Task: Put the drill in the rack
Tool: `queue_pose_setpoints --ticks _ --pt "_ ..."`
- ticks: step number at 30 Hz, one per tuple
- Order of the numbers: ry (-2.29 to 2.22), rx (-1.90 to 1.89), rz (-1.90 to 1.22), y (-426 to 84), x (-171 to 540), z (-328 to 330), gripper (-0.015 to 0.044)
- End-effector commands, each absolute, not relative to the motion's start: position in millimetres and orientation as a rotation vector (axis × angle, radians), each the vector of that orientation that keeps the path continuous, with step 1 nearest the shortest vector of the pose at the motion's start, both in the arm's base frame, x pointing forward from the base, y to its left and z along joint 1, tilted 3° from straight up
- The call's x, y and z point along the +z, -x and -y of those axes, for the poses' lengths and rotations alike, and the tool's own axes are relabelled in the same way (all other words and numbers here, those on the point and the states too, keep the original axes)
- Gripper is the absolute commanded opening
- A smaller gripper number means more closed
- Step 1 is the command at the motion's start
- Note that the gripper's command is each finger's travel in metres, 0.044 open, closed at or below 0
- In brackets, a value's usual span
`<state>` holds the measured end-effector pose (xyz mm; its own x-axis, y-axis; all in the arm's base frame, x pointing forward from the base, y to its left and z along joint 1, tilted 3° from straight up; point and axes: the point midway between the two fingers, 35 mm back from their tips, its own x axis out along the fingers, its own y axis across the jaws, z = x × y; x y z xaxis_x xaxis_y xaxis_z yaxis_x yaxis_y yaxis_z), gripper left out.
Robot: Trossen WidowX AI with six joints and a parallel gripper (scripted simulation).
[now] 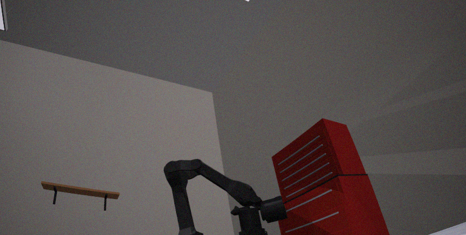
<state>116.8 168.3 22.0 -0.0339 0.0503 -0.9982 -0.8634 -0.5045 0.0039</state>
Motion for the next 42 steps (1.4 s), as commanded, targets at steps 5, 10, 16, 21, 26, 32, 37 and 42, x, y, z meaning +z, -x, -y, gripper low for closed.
queue_pose_setpoints --ticks 5,10,16,21,26,32,37,42 --pt "1.524 1.626 -0.887 -116.5 13.5 -168.8 0.0" --pt "1.524 1.626 -0.887 -116.5 8.3 -169.2 0.0" --pt "1.524 1.626 -0.887 -116.3 2.1 -169.6 0.0" --pt "1.524 1.627 -0.887 -115.9 -3.6 -170.3 0.0" --pt "1.524 1.627 -0.887 -115.2 -7.3 -170.3 0.0" --pt "1.524 1.627 -0.887 -114.6 -9.5 -169.3 0.0" --pt "1.524 1.627 -0.887 -114.6 -10.3 -168.5 0.0" --pt "1.524 1.627 -0.887 -114.8 -10.8 -168.3 0.0"
